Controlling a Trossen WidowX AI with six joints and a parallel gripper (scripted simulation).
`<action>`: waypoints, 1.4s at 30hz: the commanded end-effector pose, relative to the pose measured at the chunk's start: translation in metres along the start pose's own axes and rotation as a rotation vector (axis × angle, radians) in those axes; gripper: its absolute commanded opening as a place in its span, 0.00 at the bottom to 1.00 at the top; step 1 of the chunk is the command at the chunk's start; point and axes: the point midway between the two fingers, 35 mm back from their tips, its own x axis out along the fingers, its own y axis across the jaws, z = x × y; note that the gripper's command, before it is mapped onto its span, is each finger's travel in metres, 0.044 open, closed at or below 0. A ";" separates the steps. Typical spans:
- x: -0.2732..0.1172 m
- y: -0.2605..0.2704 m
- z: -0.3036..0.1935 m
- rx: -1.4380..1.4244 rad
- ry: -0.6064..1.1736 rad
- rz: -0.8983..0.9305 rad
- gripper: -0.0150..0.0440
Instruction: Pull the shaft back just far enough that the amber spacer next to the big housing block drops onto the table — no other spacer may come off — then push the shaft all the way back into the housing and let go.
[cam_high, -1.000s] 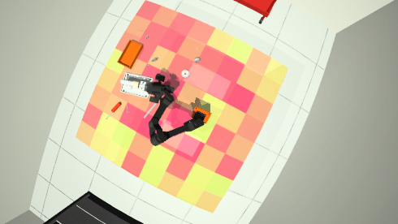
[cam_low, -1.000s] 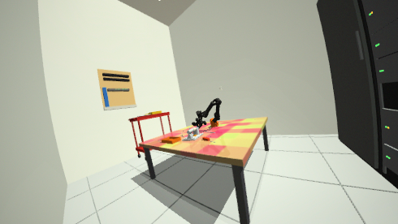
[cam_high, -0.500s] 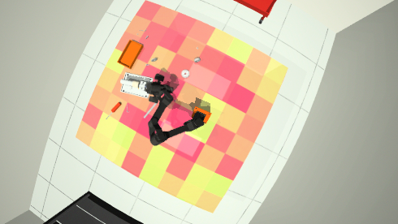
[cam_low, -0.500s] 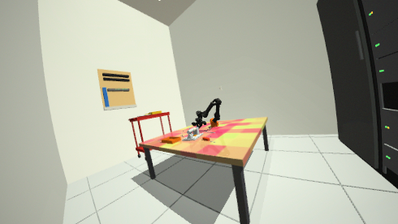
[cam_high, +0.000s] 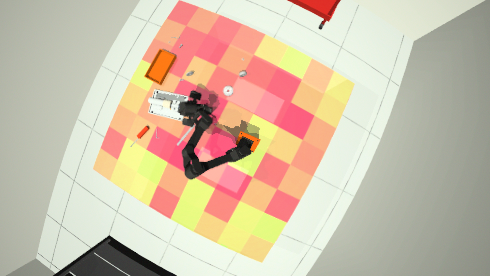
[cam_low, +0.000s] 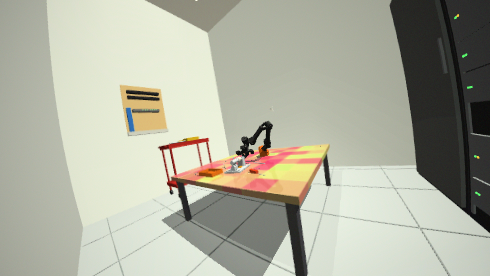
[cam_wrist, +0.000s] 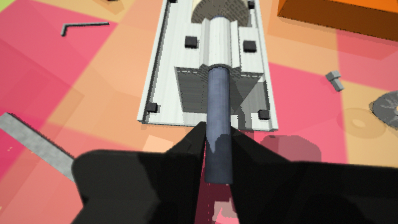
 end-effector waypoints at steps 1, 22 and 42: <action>0.001 -0.001 0.004 -0.002 -0.005 -0.005 0.25; 0.006 -0.001 0.009 -0.002 -0.005 -0.005 0.25; 0.011 -0.001 0.013 -0.002 -0.005 -0.004 0.25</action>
